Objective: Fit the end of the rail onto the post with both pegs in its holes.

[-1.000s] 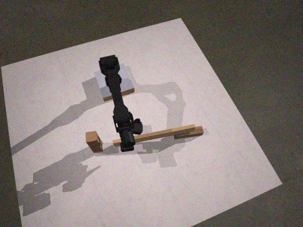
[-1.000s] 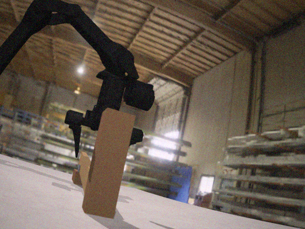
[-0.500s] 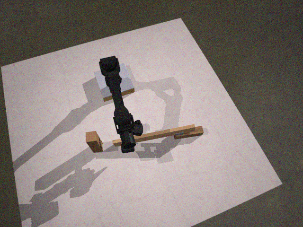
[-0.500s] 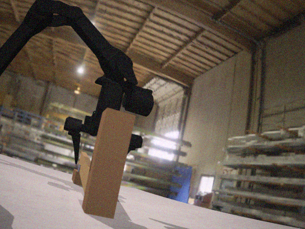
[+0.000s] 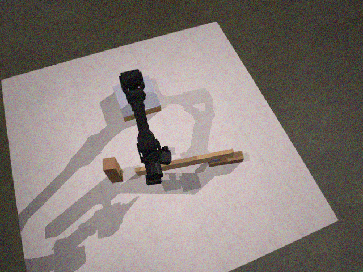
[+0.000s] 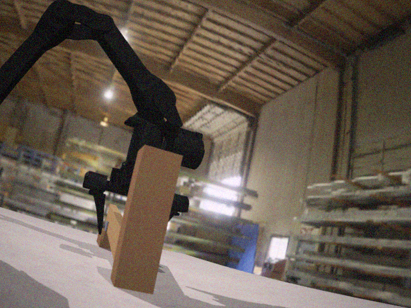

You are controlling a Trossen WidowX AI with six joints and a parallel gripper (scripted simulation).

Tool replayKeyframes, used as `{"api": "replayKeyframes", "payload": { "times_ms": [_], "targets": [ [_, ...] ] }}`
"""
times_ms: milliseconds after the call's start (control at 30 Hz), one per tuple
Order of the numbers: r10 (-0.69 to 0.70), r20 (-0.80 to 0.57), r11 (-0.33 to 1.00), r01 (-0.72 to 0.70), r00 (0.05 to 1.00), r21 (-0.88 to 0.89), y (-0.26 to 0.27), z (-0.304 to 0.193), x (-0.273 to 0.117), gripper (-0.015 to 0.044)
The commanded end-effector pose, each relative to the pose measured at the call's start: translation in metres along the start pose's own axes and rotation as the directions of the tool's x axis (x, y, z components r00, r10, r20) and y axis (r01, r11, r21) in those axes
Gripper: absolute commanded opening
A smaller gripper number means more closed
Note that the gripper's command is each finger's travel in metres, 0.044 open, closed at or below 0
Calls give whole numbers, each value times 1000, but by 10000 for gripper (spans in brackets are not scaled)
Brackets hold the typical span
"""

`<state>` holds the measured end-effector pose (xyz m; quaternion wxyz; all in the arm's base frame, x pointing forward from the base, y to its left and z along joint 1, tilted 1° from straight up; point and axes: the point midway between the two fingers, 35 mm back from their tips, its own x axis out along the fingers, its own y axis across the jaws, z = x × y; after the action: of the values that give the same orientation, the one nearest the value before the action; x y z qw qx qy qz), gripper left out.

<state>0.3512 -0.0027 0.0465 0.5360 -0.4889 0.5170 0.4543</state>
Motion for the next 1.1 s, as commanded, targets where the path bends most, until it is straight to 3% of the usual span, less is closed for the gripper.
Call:
{"api": "replayKeyframes", "payload": {
  "times_ms": [0, 467, 933, 1067],
  "targets": [
    [10, 2, 1000, -10, 1000, -5, 2, 1, 8, 440],
    [10, 2, 1000, -10, 1000, -5, 4, 1, 28, 440],
    [10, 2, 1000, -10, 1000, -5, 4, 1, 28, 72],
    [10, 2, 1000, -10, 1000, -5, 4, 1, 28, 46]
  ]
}}
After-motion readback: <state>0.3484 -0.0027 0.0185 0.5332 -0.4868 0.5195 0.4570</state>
